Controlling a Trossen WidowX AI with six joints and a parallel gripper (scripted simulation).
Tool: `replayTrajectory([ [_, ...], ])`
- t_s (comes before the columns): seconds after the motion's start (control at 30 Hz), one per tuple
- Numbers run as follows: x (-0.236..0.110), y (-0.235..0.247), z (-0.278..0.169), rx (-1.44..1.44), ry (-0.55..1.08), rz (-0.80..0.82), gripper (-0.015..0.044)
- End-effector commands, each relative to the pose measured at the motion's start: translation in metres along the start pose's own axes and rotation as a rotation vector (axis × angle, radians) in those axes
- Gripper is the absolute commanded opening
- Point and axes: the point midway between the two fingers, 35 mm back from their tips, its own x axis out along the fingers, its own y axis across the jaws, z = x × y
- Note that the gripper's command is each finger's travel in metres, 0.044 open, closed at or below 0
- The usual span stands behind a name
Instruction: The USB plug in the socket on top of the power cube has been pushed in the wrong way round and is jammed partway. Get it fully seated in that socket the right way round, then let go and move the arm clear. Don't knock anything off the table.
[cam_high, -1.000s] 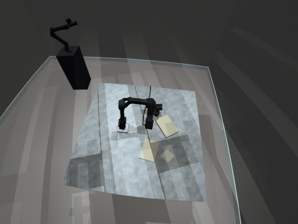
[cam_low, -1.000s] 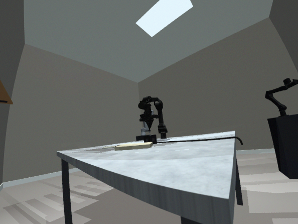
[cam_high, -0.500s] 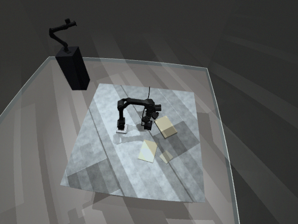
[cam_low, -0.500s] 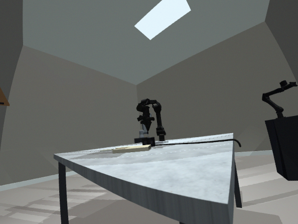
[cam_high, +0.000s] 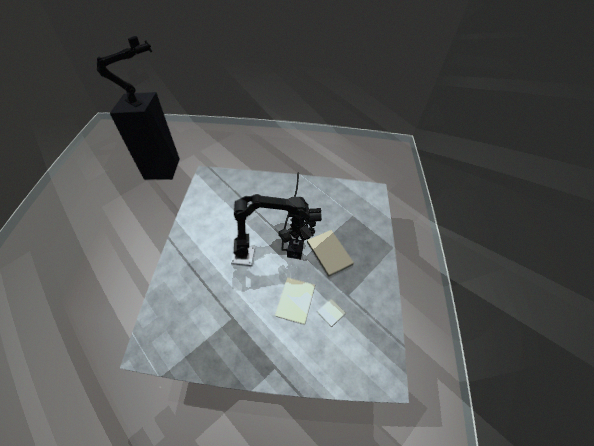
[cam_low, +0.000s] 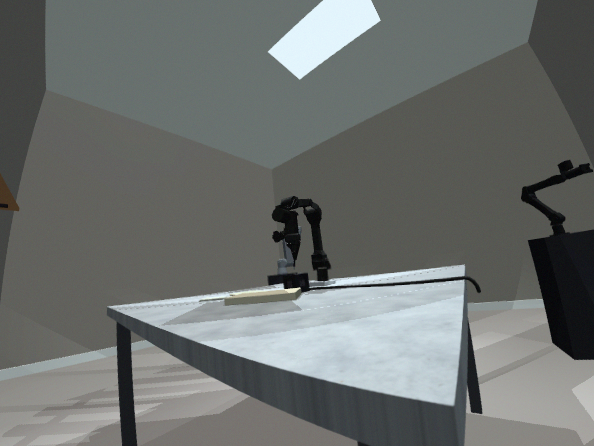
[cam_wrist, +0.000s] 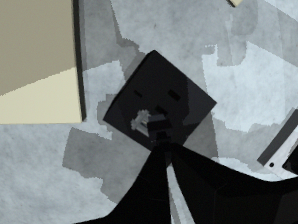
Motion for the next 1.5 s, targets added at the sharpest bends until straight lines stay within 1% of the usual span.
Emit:
replayTrajectory([
  [0.0,0.0002,0.0002,0.0001,0.096,-0.001,0.001,0.0000],
  [0.87,0.0002,0.0002,0.0001,0.772,0.000,0.001,0.0000],
  [1.47,0.0005,0.0003,-0.0002,0.785,0.003,0.002,0.0000],
])
